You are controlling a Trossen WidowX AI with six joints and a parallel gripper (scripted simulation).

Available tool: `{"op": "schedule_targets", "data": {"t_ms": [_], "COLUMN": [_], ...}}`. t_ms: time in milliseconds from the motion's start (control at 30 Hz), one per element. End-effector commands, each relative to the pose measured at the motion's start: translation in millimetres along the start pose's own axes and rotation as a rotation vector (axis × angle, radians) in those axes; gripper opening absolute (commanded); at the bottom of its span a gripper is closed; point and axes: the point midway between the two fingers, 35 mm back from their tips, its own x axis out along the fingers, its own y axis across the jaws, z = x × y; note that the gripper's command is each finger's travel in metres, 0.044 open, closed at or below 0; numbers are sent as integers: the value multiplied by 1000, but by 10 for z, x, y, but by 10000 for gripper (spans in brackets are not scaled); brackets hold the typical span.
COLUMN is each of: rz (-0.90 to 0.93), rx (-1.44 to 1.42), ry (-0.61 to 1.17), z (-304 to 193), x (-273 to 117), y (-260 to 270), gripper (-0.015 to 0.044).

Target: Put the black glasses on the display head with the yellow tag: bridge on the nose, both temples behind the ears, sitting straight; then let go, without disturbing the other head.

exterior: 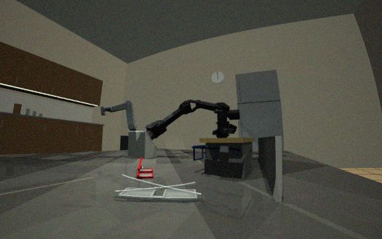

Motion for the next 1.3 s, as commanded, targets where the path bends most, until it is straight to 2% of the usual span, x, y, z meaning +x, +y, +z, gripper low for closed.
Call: {"op": "schedule_targets", "data": {"t_ms": [0,1267], "rz": [-1,-2], "rx": [1,0], "ry": [6,5], "z": [6,137], "x": [17,16], "y": [-31,-81], "gripper": [0,0]}}
